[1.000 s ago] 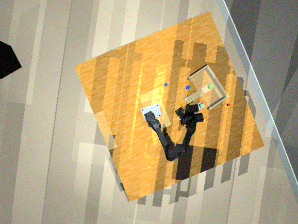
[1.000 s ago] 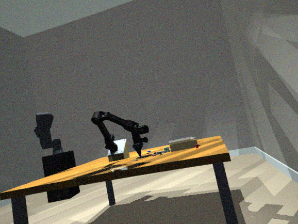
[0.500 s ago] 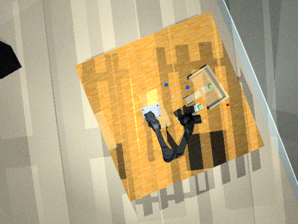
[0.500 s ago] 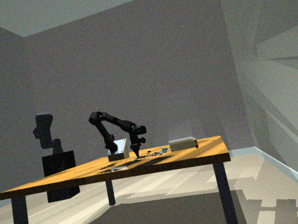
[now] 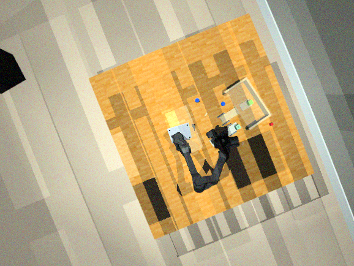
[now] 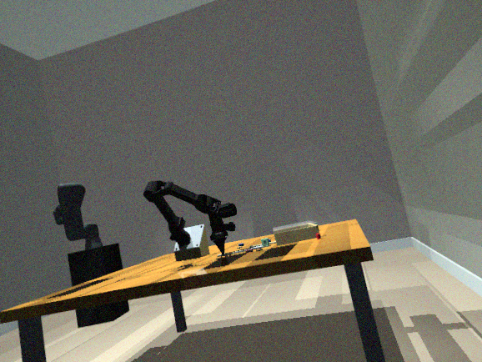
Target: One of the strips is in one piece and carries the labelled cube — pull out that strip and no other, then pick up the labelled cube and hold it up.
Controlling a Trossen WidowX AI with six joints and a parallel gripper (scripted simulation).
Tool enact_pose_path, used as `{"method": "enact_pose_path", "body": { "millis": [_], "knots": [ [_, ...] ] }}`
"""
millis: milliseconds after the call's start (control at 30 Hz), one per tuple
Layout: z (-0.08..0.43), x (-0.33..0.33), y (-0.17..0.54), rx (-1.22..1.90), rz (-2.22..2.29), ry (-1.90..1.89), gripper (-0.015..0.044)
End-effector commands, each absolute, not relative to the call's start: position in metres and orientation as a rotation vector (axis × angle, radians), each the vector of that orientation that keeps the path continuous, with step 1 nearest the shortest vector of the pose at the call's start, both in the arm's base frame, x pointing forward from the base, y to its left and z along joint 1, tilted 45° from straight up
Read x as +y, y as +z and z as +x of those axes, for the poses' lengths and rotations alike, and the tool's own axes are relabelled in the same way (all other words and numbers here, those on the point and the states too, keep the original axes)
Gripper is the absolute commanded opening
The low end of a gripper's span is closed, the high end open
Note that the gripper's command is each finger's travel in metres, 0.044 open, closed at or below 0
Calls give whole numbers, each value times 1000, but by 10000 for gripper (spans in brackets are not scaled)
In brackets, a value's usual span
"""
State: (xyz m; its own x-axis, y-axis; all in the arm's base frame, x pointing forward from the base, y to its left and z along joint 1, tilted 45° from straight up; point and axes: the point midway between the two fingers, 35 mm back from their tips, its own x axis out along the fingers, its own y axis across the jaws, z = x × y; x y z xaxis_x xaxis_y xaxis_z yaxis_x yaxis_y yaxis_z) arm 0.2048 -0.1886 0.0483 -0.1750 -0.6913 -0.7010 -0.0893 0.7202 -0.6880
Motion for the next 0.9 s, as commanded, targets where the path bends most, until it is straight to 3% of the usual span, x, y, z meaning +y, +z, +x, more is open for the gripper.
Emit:
{"method": "enact_pose_path", "body": {
  "millis": [0, 567, 867],
  "knots": [
    [196, -189, 44, 1716, -627, -598, 0],
    [214, -160, 77, 1715, -626, -597, 0],
    [249, -163, 71, 1650, -517, -721, 236]
  ]
}}
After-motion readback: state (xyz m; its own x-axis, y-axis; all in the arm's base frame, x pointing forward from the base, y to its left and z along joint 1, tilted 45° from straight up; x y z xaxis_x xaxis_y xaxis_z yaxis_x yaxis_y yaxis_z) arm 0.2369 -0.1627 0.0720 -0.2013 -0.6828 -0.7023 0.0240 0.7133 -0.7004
